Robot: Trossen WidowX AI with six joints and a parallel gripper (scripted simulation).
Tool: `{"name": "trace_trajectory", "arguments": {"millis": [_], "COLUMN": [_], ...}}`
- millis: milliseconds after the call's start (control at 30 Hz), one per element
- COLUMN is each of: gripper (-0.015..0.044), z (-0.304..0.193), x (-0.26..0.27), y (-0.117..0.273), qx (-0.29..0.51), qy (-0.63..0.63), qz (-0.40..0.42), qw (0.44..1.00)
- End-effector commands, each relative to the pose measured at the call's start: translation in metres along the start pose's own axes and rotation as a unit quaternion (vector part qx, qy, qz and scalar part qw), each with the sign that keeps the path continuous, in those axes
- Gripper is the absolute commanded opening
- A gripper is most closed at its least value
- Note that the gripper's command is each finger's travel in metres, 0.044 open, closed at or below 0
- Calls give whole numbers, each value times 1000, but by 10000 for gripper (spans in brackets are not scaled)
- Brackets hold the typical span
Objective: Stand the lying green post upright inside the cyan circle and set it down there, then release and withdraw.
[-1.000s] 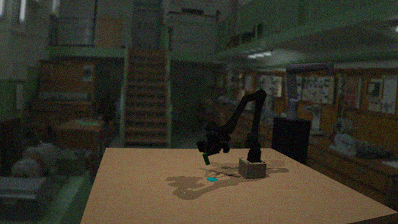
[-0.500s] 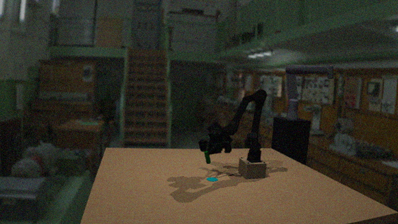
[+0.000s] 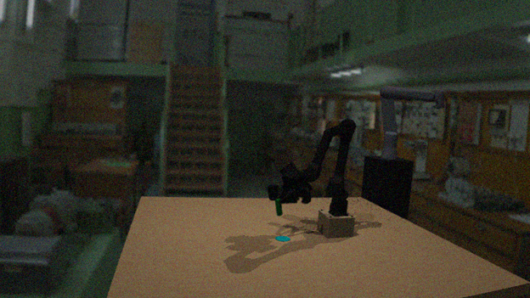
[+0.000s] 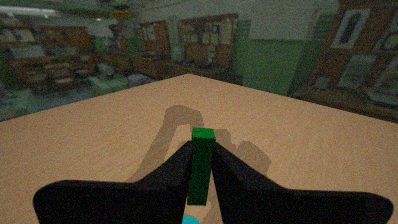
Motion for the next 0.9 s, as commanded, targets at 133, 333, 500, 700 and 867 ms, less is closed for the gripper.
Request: {"name": "trace_trajectory", "arguments": {"millis": [133,333,500,700,867], "gripper": [23,23,23,23,23], "z": [2,4,5,7,8], "x": [6,10,14,19,22], "y": [5,9,13,17,19], "qx": [-22,-38,-50,-65,-74], "qy": [12,22,31,41,47], "qz": [-1,-2,-3,-3,-4], "qw": [1000,999,998,997,996]}}
Point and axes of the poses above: the point midway between the two fingers, 35 mm back from their tips, its own y axis back along the fingers, its own x axis across the jaws, z = x × y, the point moved 1 cm from there along y, back along the fingers, and after that the axes turned 12 degrees about y, right-handed, at the moved point
